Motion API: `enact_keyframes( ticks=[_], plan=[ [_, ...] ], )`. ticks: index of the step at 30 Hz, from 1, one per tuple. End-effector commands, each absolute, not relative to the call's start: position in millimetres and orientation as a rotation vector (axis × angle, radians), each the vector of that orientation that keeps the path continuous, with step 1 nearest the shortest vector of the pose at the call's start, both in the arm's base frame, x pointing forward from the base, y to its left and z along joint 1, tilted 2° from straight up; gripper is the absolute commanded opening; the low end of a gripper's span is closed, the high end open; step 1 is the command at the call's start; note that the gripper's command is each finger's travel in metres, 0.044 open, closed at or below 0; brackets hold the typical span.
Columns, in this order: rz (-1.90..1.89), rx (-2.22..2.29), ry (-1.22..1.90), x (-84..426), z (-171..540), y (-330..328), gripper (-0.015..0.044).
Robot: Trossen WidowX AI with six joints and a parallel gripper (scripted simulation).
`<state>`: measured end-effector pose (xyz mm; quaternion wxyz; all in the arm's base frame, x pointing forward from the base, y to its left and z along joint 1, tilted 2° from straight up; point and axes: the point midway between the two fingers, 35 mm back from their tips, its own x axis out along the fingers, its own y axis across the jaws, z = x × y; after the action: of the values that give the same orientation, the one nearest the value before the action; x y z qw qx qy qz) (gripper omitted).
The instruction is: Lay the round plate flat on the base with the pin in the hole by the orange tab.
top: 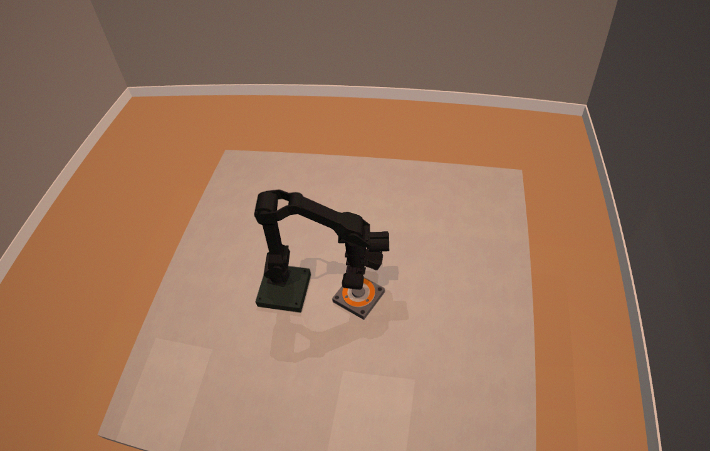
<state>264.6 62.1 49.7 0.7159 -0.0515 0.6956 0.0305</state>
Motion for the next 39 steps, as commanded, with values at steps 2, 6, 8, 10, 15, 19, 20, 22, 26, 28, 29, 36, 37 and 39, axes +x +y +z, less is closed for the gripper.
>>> enact_keyframes(
  ticks=[2,6,8,10,15,19,20,22,26,28,29,36,37,39],
  plan=[
    [0.065,-0.108,1.536,271.1,50.6,63.8,0.0000],
    [0.065,-0.108,1.536,273.3,50.9,64.0,0.0000],
    [0.065,-0.108,1.536,274.5,51.0,64.1,0.0000],
    [0.065,-0.108,1.536,275.6,51.2,64.2,0.0000],
    [0.065,-0.108,1.536,278.7,51.2,64.2,0.0000],
    [0.065,-0.108,1.536,281.4,50.8,64.1,0.0000],
    [0.065,-0.108,1.536,282.0,50.7,64.0,0.0000],
    [0.065,-0.108,1.535,282.0,54.0,64.2,0.0000],
    [0.065,-0.108,1.535,281.5,73.4,64.7,0.0000],
    [0.065,-0.108,1.535,280.1,84.7,64.6,0.0000],
    [0.065,-0.108,1.535,279.4,90.3,64.6,0.0000],
    [0.064,-0.108,1.532,280.0,90.4,64.4,0.0000],
    [0.064,-0.108,1.532,280.0,90.4,64.4,0.0000],
    [0.064,-0.108,1.532,280.0,90.4,64.4,0.0000]
  ],
)
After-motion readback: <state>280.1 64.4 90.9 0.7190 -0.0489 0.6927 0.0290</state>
